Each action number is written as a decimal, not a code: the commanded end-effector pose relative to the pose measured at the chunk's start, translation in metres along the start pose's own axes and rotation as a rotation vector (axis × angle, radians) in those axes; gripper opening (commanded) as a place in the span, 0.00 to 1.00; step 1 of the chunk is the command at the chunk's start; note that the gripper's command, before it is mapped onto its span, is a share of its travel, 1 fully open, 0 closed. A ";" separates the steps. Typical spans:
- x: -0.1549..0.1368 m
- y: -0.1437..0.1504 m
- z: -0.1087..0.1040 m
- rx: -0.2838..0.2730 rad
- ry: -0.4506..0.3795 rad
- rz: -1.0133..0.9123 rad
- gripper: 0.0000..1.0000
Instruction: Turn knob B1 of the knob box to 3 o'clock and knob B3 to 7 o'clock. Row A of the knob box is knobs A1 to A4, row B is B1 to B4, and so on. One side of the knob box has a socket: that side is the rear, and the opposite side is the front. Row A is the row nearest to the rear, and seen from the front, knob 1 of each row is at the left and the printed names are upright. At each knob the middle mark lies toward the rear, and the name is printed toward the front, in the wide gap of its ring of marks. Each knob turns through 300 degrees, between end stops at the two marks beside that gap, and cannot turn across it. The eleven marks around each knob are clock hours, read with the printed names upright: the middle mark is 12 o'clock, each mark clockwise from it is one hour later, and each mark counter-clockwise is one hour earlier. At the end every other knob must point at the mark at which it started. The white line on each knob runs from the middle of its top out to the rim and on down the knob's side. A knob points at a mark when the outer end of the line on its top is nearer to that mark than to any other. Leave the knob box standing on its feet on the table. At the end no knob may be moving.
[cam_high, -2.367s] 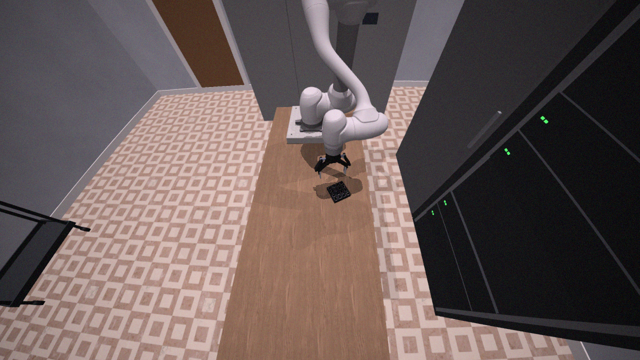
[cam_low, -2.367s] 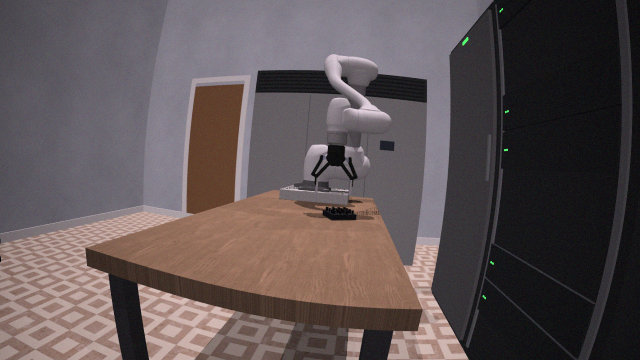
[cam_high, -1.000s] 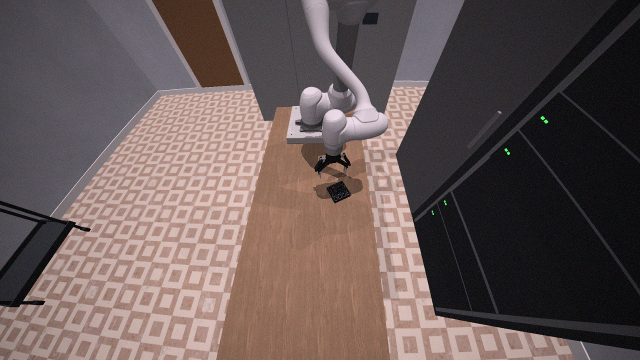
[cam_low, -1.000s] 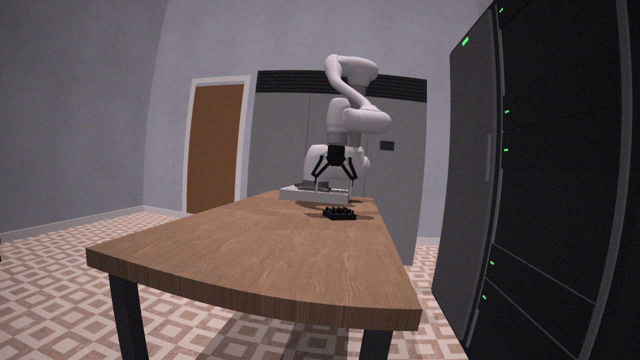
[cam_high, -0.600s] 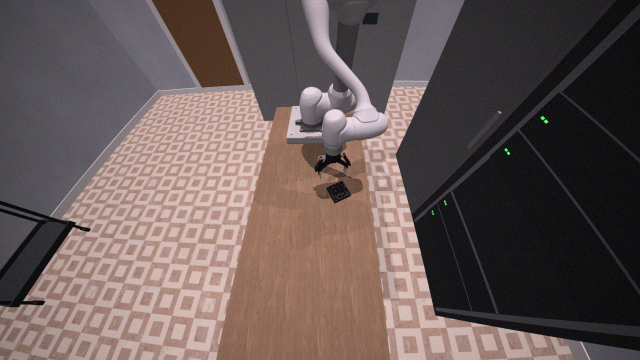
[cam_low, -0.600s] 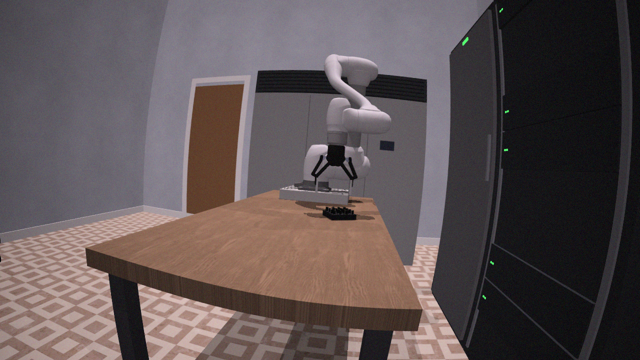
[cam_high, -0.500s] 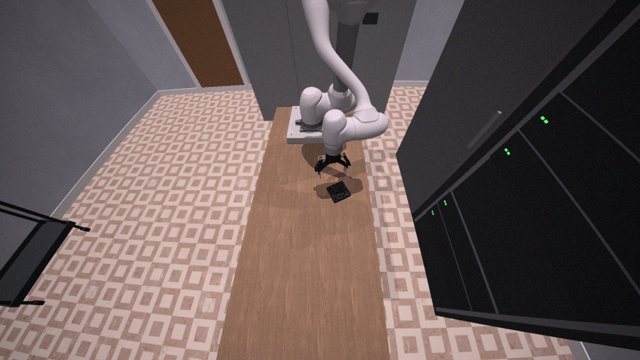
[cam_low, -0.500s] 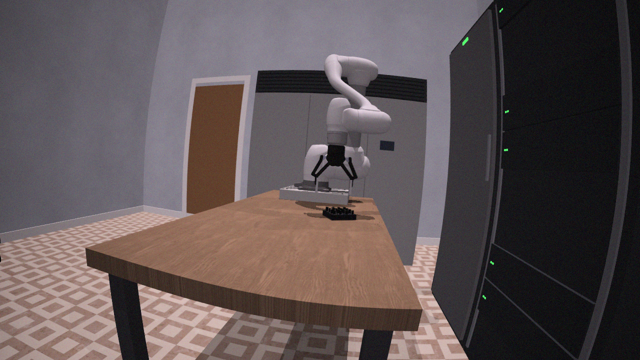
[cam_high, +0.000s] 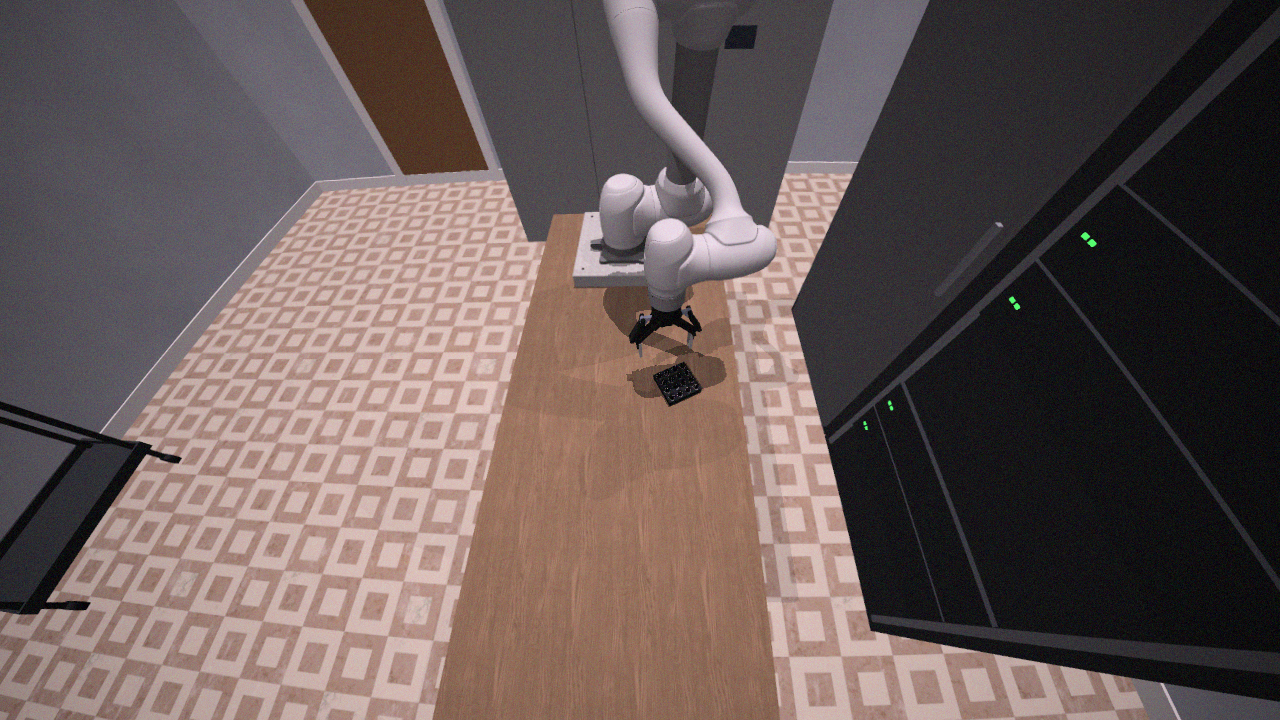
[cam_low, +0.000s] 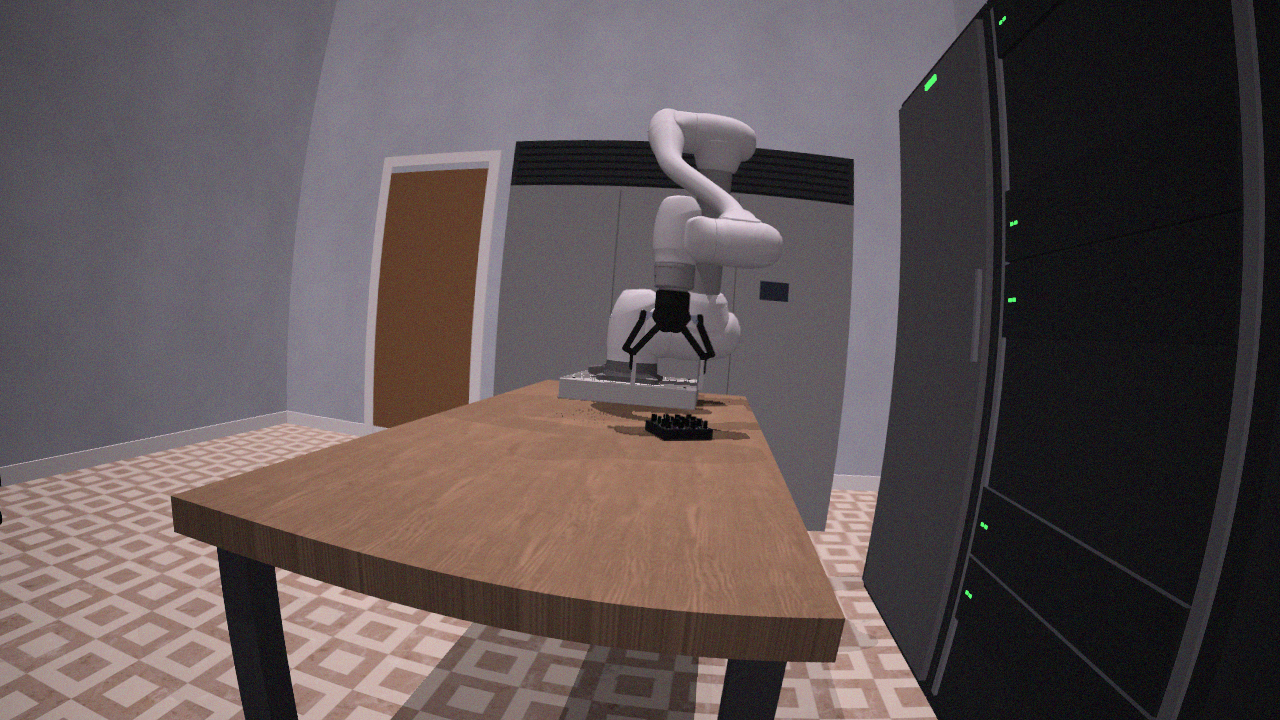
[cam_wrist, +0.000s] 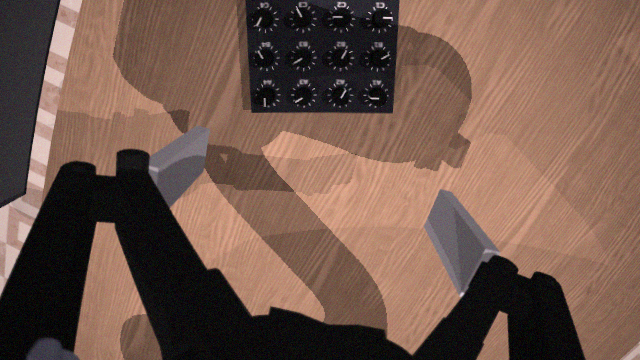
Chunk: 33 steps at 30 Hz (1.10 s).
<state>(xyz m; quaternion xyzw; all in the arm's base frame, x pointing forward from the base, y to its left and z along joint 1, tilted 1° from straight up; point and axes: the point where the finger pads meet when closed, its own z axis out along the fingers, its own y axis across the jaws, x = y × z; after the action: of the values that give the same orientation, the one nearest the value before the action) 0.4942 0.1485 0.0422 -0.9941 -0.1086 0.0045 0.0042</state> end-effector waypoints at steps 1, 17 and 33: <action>0.001 0.000 0.000 0.000 0.000 -0.003 1.00; 0.074 0.020 -0.020 0.000 0.000 -0.304 0.12; 0.074 0.020 -0.020 0.000 0.000 -0.304 0.12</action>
<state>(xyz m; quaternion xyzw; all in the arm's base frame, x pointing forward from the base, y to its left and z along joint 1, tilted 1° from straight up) 0.5712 0.1445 0.0611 -0.9661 -0.2580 0.0037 0.0047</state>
